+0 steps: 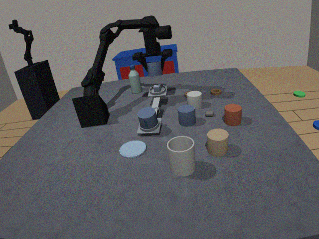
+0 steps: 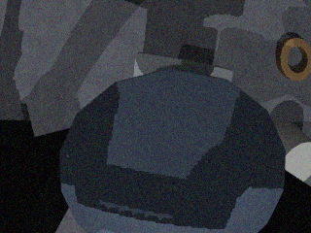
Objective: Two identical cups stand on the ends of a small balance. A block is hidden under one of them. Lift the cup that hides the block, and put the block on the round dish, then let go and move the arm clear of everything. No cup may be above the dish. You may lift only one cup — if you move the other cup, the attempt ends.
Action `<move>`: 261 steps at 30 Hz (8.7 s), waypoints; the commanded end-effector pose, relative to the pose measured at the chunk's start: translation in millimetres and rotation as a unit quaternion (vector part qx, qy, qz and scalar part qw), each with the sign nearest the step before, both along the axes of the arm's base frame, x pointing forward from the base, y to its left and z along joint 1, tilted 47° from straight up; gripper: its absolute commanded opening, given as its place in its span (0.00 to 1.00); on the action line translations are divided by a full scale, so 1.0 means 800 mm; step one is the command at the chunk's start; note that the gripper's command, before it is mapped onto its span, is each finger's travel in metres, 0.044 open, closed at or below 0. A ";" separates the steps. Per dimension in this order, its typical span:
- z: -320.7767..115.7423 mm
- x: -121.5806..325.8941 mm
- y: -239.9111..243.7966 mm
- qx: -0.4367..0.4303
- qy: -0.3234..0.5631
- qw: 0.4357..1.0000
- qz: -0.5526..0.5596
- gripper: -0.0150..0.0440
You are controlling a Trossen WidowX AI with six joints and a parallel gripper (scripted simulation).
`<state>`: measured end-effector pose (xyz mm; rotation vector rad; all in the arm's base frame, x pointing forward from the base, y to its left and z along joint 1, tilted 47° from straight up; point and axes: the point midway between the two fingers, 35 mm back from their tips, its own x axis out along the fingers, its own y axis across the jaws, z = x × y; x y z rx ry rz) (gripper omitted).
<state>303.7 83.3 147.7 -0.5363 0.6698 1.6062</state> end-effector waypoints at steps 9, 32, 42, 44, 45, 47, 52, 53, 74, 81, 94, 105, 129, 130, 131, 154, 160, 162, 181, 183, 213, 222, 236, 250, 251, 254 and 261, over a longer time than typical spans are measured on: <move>0.000 0.001 0.000 0.000 0.000 1.000 -0.001 0.25; 0.004 -0.024 0.045 -0.011 -0.002 1.000 -0.001 0.25; 0.010 -0.072 0.106 -0.011 -0.004 1.000 -0.002 0.25; 0.011 -0.083 0.117 -0.009 -0.004 1.000 -0.002 0.25; 0.011 -0.089 0.122 -0.007 -0.004 1.000 -0.002 0.25; 0.012 -0.101 0.132 -0.004 -0.003 1.000 -0.002 0.25; 0.013 -0.122 0.148 0.003 -0.001 1.000 -0.001 0.25; 0.013 -0.122 0.148 0.003 -0.001 1.000 -0.001 0.25; -0.024 -0.130 0.188 0.004 -0.001 1.000 -0.001 0.25; -0.034 -0.132 0.199 0.005 -0.001 1.000 -0.001 0.25; -0.031 -0.132 0.198 0.006 0.000 1.000 0.001 0.74; 0.013 -0.122 0.148 0.003 -0.001 1.000 -0.001 1.00; -0.045 -0.006 0.024 -0.010 0.045 0.998 -0.046 0.69; -0.045 -0.006 0.024 -0.010 0.045 0.998 -0.046 0.69; -0.045 -0.006 0.024 -0.010 0.045 0.998 -0.046 0.69; -0.079 -0.012 0.060 -0.010 0.044 0.998 -0.046 0.69; -0.087 -0.014 0.069 -0.009 0.045 0.998 -0.046 0.69; -0.089 -0.015 0.070 -0.009 0.045 0.998 -0.046 0.69; -0.065 -0.005 0.043 -0.012 0.044 0.998 -0.047 0.25; -0.056 -0.002 0.033 -0.013 0.044 0.998 -0.047 0.25; -0.146 0.032 -0.125 -0.042 0.048 0.996 -0.069 0.25; -0.219 0.023 -0.177 -0.047 0.048 0.995 -0.069 0.25; -0.332 -0.021 -0.239 -0.040 0.046 0.996 -0.058 0.25; -0.428 -0.087 -0.267 -0.023 0.041 0.998 -0.047 0.25; -0.428 -0.087 -0.267 -0.023 0.041 0.998 -0.047 0.25; -0.431 -0.087 -0.264 -0.023 0.041 0.998 -0.047 0.25; -0.463 -0.093 -0.231 -0.022 0.041 0.998 -0.047 0.25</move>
